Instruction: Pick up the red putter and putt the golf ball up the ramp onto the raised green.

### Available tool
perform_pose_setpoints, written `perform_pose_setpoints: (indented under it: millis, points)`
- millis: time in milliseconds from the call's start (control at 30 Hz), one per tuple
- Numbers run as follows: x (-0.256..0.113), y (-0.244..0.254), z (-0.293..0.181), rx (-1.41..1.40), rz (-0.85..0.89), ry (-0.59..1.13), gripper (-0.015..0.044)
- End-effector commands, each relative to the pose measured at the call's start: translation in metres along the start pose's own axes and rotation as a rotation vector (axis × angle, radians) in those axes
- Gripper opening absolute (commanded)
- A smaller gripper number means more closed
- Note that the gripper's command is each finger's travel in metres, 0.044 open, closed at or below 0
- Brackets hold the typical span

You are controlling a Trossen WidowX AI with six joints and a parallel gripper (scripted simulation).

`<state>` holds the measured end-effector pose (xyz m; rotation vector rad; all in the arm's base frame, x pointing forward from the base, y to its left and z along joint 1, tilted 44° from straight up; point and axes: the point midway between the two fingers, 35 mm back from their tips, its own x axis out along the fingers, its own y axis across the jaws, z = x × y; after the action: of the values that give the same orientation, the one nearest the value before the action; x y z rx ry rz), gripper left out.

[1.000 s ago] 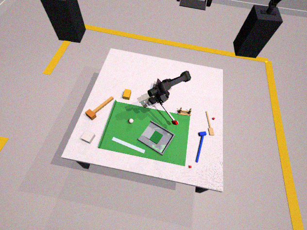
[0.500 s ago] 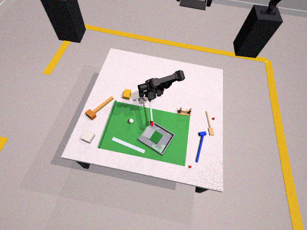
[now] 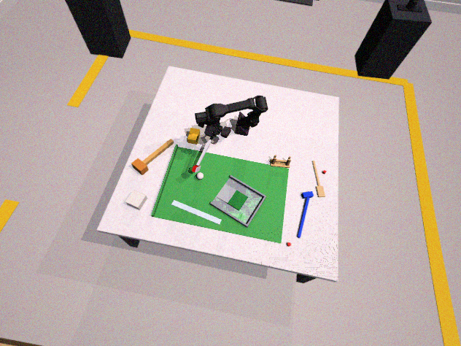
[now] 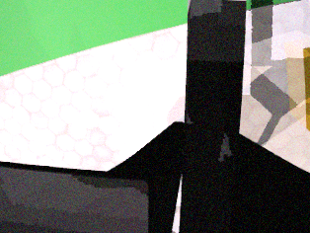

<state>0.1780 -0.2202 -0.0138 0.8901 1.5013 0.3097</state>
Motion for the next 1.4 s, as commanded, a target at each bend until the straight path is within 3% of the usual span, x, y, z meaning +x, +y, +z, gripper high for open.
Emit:
perform_pose_setpoints:
  millis: [0,533,1367]
  points:
    - [0.000,-0.018,-0.003,0.101,-0.007,0.001,0.0000]
    - [0.039,-0.019,-0.003,0.106,-0.006,0.002,0.0000]
    - [0.066,-0.020,-0.003,0.100,-0.010,0.007,0.0000]
